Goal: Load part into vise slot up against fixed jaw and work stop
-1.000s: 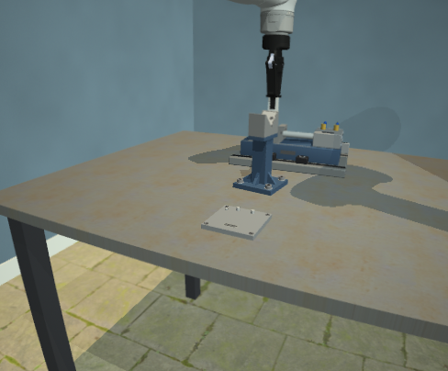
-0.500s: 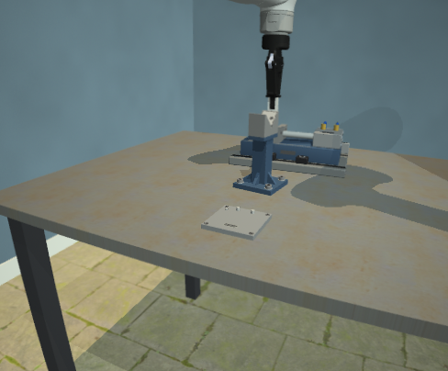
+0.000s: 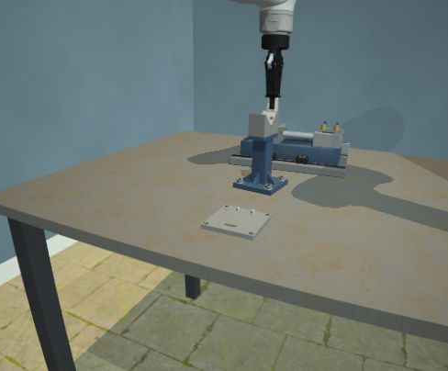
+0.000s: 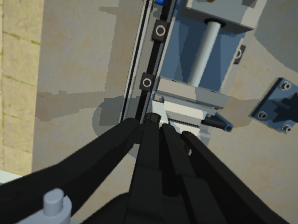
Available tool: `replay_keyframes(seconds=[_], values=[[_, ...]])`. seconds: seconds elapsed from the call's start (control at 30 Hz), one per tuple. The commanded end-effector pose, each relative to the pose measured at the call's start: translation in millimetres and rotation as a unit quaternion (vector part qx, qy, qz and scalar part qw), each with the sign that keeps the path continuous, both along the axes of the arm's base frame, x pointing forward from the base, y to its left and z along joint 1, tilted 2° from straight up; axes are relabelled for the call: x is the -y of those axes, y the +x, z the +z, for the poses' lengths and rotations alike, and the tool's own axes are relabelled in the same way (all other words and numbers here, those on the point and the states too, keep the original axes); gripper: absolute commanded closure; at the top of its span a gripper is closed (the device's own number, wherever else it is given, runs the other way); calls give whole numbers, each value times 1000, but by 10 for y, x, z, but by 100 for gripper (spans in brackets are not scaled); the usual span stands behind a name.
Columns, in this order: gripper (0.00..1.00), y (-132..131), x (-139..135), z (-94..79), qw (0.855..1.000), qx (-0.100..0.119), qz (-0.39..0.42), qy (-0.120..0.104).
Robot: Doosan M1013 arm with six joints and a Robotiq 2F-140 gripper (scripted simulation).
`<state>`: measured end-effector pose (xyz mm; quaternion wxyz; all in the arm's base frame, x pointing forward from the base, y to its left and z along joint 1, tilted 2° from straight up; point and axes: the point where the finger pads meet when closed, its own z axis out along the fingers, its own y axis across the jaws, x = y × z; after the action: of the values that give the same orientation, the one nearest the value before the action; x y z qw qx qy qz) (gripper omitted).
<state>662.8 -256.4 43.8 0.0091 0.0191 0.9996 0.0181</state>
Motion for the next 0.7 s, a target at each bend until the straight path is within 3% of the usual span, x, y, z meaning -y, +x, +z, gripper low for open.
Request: replay_keyframes(seconds=[0.0,0.67], values=[[100,3,-42,1,1000,1,-2,0],[100,5,-85,3,1000,1,-2,0]])
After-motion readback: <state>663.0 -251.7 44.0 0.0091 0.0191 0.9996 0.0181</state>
